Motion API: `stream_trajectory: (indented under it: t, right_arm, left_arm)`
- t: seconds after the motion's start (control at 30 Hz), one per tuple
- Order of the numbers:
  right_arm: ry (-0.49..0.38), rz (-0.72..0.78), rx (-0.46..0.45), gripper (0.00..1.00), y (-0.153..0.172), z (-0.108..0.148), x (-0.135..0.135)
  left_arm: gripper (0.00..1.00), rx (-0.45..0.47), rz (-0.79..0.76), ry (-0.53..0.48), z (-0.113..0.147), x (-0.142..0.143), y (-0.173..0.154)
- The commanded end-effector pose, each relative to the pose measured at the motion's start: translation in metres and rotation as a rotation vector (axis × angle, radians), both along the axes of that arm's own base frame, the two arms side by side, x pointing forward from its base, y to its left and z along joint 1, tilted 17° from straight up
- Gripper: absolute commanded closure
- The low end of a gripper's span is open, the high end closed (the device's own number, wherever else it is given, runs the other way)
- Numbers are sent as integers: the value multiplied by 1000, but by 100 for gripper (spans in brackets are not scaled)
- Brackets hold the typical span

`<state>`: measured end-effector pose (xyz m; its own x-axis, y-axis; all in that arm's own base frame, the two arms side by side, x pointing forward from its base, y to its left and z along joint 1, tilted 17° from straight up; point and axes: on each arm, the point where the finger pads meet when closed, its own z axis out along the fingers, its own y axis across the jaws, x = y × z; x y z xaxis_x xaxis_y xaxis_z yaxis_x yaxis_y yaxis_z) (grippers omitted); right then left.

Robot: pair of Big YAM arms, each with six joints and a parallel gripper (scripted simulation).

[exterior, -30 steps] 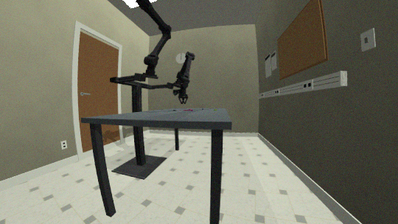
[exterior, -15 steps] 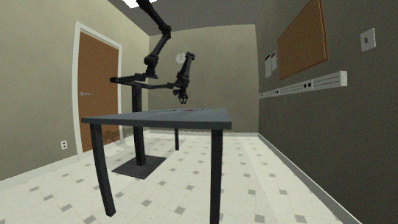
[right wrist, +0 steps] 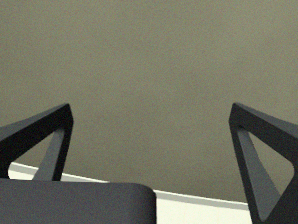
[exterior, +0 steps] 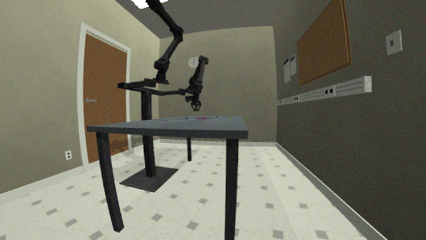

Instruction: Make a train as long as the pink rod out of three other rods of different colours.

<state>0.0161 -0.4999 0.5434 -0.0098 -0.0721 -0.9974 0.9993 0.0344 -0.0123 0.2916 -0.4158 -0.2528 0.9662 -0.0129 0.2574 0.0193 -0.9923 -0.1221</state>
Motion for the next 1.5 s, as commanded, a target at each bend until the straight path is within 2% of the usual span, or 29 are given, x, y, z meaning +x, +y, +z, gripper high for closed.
stream_trajectory:
  t: [0.0,1.27,1.47]
  right_arm:
    - [-14,-23,-61,0,9,23,-11]
    - [-14,-23,-61,0,9,23,-11]
    - [-14,-23,-61,0,9,23,-11]
  left_arm:
    - [0,0,2,-2,0,9,-5]
    - [0,0,4,-2,1,9,-4]
    - [0,-81,199,-35,20,32,16]
